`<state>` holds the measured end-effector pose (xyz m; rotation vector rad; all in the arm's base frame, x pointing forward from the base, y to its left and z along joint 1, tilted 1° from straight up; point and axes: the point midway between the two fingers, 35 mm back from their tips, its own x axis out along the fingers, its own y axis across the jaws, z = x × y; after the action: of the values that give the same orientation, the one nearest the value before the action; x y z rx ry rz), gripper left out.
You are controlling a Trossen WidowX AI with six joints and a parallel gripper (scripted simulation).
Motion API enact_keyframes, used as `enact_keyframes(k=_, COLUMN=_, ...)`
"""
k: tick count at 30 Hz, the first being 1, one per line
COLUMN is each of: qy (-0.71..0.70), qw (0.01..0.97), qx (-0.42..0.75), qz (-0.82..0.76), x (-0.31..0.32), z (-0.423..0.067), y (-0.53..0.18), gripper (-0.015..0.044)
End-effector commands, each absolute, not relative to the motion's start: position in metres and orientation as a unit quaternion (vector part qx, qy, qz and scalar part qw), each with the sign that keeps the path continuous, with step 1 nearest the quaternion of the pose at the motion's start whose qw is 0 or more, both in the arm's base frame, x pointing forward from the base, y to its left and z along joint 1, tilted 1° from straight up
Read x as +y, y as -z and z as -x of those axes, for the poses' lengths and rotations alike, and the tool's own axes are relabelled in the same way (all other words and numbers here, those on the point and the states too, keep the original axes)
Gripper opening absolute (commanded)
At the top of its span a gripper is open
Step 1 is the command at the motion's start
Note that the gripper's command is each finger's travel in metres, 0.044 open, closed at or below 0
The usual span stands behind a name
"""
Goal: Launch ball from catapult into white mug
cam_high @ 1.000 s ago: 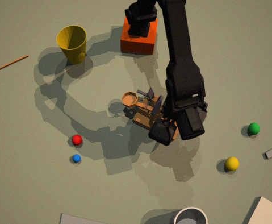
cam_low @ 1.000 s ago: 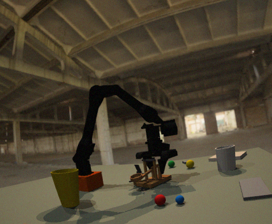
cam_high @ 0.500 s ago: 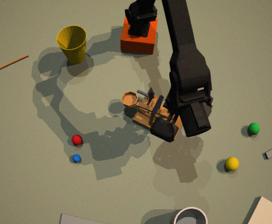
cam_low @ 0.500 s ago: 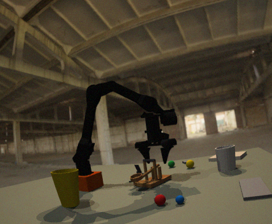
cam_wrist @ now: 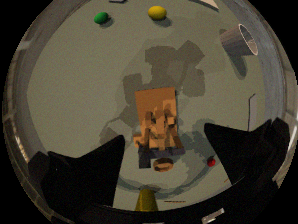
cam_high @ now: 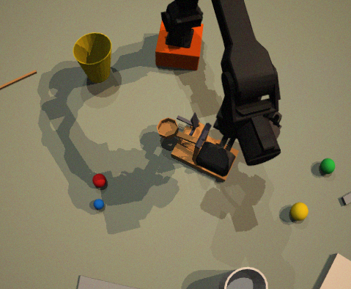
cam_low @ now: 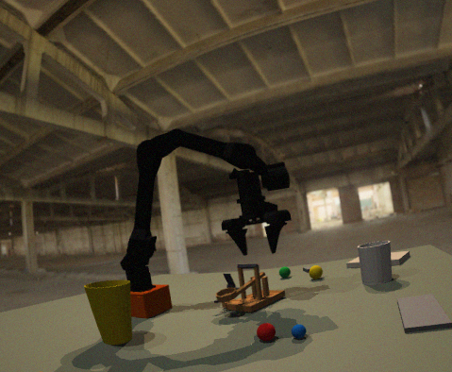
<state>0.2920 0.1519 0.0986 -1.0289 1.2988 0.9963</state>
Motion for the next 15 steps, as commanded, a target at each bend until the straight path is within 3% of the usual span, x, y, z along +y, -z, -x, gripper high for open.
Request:
enact_keyframes(k=1, qy=-0.420, qw=0.568, qx=0.558, qz=0.437, x=0.150, z=-0.291, y=-0.075, gripper=0.0440)
enact_keyframes(k=15, qy=-0.422, qw=0.566, qx=0.557, qz=0.437, x=0.150, z=-0.292, y=-0.048, gripper=0.0440)
